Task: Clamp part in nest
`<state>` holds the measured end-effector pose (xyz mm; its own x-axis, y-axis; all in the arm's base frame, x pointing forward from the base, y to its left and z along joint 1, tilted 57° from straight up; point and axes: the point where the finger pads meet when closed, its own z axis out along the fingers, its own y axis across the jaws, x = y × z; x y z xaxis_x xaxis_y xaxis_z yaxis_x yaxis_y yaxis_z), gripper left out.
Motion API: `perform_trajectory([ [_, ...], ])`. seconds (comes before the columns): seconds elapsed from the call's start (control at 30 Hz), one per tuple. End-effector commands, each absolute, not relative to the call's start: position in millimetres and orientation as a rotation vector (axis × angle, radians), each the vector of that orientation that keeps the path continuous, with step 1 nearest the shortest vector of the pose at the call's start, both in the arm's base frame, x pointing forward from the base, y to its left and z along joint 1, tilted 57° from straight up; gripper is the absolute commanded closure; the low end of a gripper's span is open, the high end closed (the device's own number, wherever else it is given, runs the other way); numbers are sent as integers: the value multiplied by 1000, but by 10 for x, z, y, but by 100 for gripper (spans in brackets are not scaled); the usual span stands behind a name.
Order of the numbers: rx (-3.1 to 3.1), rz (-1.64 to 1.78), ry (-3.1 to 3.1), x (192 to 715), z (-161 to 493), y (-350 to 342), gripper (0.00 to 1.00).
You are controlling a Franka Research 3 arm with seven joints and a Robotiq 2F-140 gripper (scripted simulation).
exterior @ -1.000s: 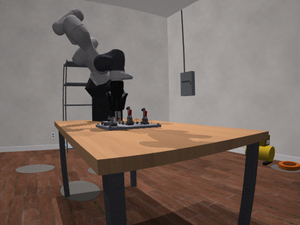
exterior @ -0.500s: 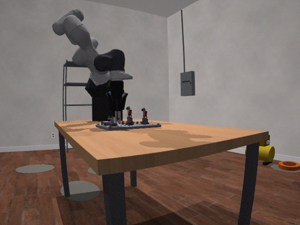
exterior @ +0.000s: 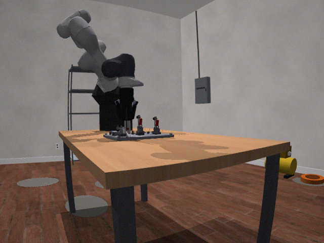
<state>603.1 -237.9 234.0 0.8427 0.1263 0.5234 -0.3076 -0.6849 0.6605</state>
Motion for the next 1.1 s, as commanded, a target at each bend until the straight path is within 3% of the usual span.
perform_trajectory([
  [0.0,2225,697,-128,6047,2315,-2403,100],
  [0.83,2225,697,-128,6060,2309,-2415,100],
  [0.87,2225,697,-128,6060,2309,-2415,72],
  [1.07,2225,697,-128,6060,2309,-2415,72],
])
